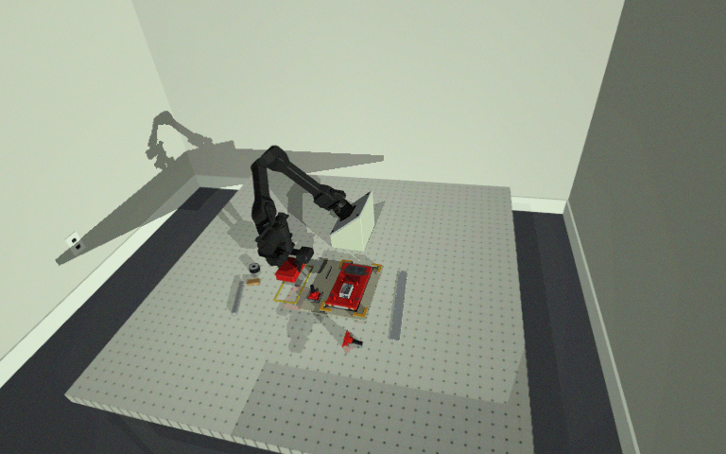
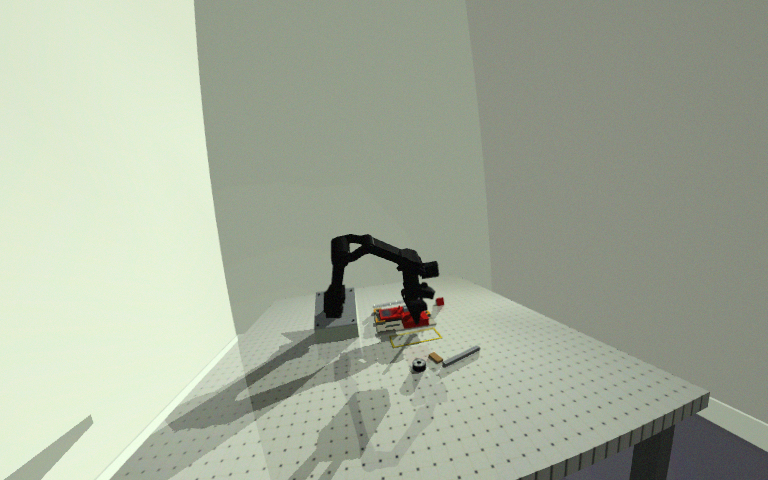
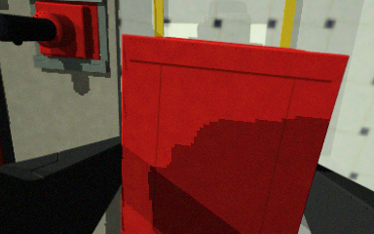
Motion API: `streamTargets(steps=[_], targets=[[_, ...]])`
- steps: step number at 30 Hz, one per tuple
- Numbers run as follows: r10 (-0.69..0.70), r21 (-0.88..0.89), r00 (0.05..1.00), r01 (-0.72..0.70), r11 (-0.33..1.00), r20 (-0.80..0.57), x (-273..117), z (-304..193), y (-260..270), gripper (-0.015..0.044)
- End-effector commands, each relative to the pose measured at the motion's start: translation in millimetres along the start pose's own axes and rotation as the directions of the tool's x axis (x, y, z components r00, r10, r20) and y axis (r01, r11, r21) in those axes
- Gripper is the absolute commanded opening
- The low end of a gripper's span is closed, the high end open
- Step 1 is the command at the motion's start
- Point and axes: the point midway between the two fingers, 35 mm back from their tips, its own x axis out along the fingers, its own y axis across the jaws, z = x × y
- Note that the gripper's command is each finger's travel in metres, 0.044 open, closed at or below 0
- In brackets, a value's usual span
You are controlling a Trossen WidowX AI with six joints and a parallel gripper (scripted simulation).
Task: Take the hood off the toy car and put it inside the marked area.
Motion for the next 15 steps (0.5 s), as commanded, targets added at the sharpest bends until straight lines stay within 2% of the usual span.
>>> streamTargets(steps=[1, 15], targets=[[-0.004, -0.012, 1.000, 0.004, 1.000, -0.008, 6.0, -2.0, 1.1, 0.0000], [-0.005, -0.012, 1.000, 0.005, 1.000, -0.008, 18.1, -2.7, 0.6, 0.0000]])
